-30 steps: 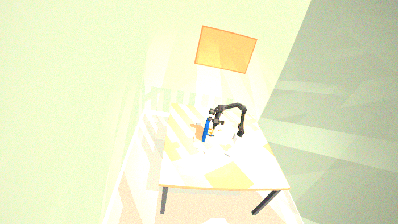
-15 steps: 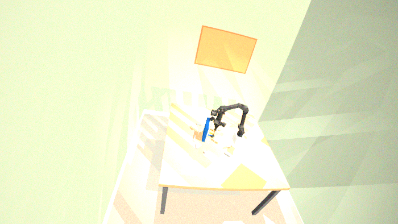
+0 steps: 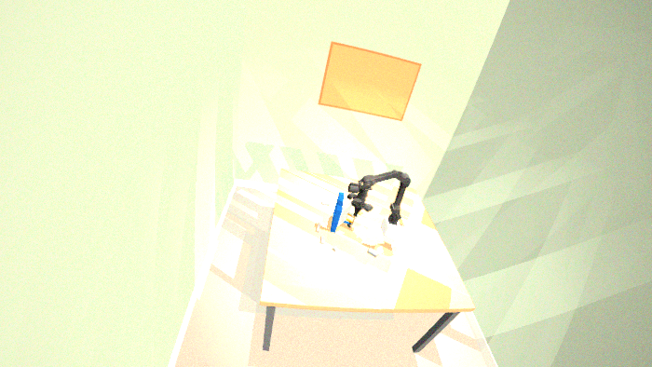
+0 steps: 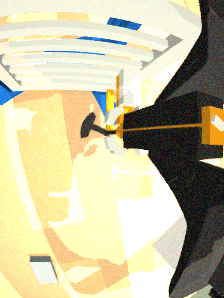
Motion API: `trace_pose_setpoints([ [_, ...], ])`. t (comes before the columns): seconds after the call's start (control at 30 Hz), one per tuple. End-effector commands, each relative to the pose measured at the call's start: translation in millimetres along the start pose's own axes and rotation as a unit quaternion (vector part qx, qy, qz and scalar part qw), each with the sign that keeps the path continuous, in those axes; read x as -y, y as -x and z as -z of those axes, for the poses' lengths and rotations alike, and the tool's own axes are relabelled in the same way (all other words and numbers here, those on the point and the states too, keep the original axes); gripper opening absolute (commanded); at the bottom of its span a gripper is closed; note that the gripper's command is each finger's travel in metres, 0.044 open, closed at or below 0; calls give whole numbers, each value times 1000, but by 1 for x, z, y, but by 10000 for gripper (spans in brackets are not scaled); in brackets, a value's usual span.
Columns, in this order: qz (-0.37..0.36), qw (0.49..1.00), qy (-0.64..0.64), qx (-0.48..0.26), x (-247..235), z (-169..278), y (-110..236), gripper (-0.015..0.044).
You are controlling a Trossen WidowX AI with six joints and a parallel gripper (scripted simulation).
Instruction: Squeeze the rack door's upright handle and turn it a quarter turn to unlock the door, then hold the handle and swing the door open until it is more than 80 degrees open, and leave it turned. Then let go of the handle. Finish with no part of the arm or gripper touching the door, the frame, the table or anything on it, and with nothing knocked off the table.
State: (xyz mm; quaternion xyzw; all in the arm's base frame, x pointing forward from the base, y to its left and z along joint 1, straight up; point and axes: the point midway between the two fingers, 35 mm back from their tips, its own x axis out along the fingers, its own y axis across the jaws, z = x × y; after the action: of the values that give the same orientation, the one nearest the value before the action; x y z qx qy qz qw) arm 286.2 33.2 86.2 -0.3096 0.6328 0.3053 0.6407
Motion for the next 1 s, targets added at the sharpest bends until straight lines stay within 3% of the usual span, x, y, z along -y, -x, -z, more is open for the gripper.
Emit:
trace_pose_setpoints([
  [0.0,3,999,-37,4,-4,-2,0,25],
  [0.97,0,970,-245,5,-56,-29,0,25],
])
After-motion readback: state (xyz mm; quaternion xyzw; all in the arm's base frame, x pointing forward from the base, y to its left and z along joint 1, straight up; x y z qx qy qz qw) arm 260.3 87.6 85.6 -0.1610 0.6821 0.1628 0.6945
